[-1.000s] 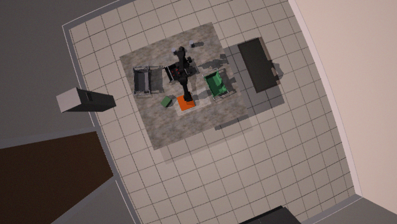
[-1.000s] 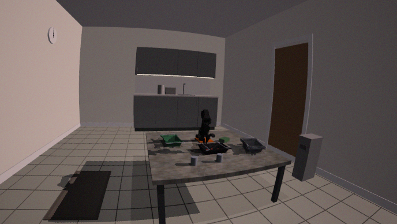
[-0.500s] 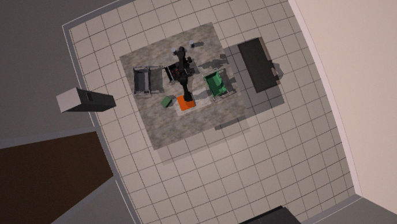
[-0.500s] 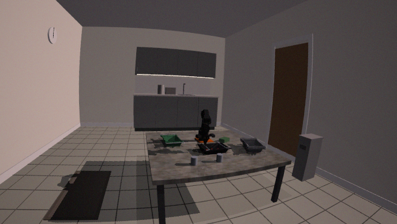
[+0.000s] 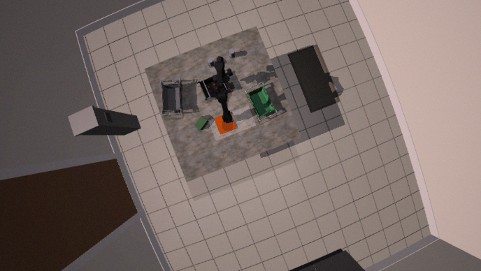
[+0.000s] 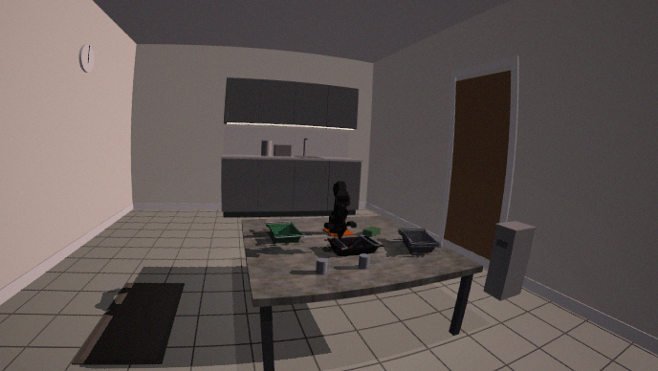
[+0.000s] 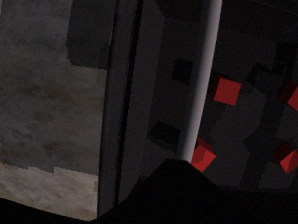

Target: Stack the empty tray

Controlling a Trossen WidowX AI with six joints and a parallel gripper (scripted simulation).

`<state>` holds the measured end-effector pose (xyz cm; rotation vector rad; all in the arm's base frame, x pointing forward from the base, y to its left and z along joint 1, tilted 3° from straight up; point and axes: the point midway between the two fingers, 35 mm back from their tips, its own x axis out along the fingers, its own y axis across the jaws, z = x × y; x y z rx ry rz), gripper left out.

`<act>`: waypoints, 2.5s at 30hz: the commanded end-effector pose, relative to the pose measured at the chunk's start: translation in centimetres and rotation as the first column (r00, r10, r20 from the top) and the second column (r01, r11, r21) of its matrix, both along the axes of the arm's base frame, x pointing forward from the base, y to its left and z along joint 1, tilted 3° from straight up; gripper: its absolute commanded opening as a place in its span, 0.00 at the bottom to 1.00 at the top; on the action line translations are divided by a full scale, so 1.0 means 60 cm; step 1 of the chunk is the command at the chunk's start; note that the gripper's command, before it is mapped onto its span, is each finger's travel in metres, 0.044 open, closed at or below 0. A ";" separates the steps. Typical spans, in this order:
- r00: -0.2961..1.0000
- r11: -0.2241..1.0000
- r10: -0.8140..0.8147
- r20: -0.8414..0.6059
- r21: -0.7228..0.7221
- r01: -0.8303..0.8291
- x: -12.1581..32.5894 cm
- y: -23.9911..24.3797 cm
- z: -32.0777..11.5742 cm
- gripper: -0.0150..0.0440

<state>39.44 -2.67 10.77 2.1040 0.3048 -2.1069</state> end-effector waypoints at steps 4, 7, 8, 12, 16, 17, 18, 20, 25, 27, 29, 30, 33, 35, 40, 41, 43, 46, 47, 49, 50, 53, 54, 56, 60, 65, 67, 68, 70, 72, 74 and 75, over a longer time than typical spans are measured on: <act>1.000 1.000 0.000 0.000 0.000 0.000 0.000 0.000 0.000 0.25; 1.000 1.000 0.000 0.000 0.000 0.000 0.000 0.000 0.000 0.25; 1.000 1.000 0.000 0.000 0.000 0.000 0.000 0.000 0.000 0.25; 1.000 1.000 0.000 0.000 0.000 0.000 0.000 0.000 0.000 0.25; 1.000 1.000 0.000 0.000 0.000 0.000 0.000 0.000 0.000 0.25; 1.000 1.000 0.000 0.000 0.000 0.000 0.000 0.000 0.000 0.25; 1.000 1.000 0.000 0.000 0.000 0.000 0.000 0.000 0.000 0.25; 1.000 1.000 0.000 0.000 0.000 0.000 0.000 0.000 0.000 0.25; 1.000 1.000 0.000 0.000 0.000 0.000 0.000 0.000 0.000 0.25; 1.000 1.000 0.000 0.000 0.000 0.000 0.000 0.000 0.000 0.25; 1.000 1.000 0.000 0.000 0.000 0.000 0.000 0.000 0.000 0.25; 1.000 1.000 0.000 0.000 0.000 0.000 0.000 0.000 0.000 0.25; 1.000 1.000 0.000 0.000 0.000 0.000 0.000 0.000 0.000 0.25; 1.000 1.000 0.000 0.000 0.000 0.000 0.000 0.000 0.000 0.25; 1.000 1.000 0.000 0.000 0.000 0.000 0.000 0.000 0.000 0.25; 1.000 1.000 0.000 0.000 0.000 0.000 0.000 0.000 0.000 0.25; 1.000 1.000 0.000 0.000 0.000 0.000 0.000 0.000 0.000 0.30; 1.000 1.000 0.000 0.000 0.000 0.000 0.000 0.000 0.000 0.43; 1.000 1.000 0.000 0.000 0.000 0.000 0.000 0.000 0.000 0.48; 1.000 1.000 0.000 0.002 0.000 0.000 0.000 0.000 0.003 0.57; 1.000 1.000 0.000 0.005 0.000 0.000 0.001 0.000 0.010 0.61; 1.000 1.000 -0.002 0.022 -0.002 0.002 0.003 -0.002 0.047 0.74; 1.000 1.000 -0.002 0.030 -0.002 0.002 0.003 -0.003 0.066 0.79; 0.999 1.000 -0.004 0.049 -0.004 0.004 0.000 -0.004 0.108 0.88; 0.999 1.000 0.006 0.040 -0.004 -0.006 0.000 -0.006 0.099 1.00; 0.950 0.952 0.306 0.055 -0.029 -0.305 -0.025 -0.076 0.095 1.00; 0.897 0.899 0.439 0.055 -0.041 -0.437 -0.039 -0.107 0.093 1.00; 0.863 0.865 0.502 0.054 -0.047 -0.500 -0.047 -0.122 0.091 1.00; 0.783 0.785 0.620 0.049 -0.057 -0.617 -0.063 -0.152 0.088 1.00; 0.687 0.688 0.725 0.040 -0.064 -0.723 -0.081 -0.181 0.085 1.00; 0.589 0.590 0.807 0.031 -0.067 -0.805 -0.099 -0.206 0.082 1.00; 0.557 0.557 0.830 0.028 -0.068 -0.827 -0.104 -0.213 0.081 1.00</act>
